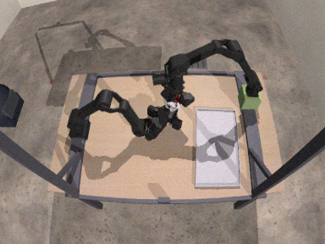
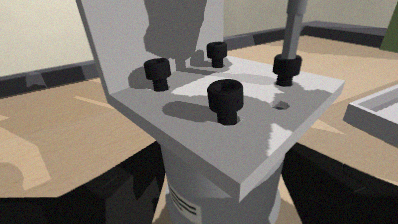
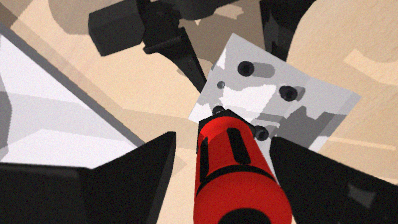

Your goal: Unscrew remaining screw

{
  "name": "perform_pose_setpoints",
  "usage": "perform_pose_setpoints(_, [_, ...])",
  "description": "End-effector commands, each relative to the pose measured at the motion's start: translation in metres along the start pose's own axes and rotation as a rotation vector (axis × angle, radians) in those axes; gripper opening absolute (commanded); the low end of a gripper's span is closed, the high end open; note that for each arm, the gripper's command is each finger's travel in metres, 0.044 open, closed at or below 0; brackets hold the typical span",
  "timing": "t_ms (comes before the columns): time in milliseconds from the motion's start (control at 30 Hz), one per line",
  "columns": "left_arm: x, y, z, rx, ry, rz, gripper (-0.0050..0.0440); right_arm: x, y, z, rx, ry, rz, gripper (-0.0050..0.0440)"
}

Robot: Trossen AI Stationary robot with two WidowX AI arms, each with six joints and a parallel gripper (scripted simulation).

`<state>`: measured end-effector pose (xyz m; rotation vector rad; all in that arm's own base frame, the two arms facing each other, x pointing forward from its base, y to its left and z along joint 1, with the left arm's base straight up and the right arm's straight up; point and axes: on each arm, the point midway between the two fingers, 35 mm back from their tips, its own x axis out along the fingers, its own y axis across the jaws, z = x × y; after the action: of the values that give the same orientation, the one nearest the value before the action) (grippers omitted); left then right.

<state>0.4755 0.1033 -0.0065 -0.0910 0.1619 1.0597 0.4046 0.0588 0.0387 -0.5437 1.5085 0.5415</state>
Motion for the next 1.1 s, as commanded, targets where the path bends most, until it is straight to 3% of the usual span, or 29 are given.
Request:
perform_pose_setpoints(0, [0.0016,-0.003,0.0112,-0.025,-0.013,-0.001,0.0245,-0.0117,-0.0055,0.0054,0.196,-0.033,-0.015,0.025])
perform_pose_setpoints(233, [0.0016,-0.003,0.0112,-0.025,-0.013,-0.001,0.0245,-0.0121,-0.0056,0.0054,0.493,-0.035,-0.01,0.025])
perform_pose_setpoints(300, [0.0016,-0.003,0.0112,-0.025,-0.013,-0.001,0.0245,-0.0121,-0.0056,0.0054,0.493,-0.035,-0.01,0.025])
perform_pose_setpoints(1067, [0.0016,-0.003,0.0112,-0.025,-0.013,-0.001,0.0245,-0.0129,-0.0053,0.0052,1.486,-0.04,0.012,0.025])
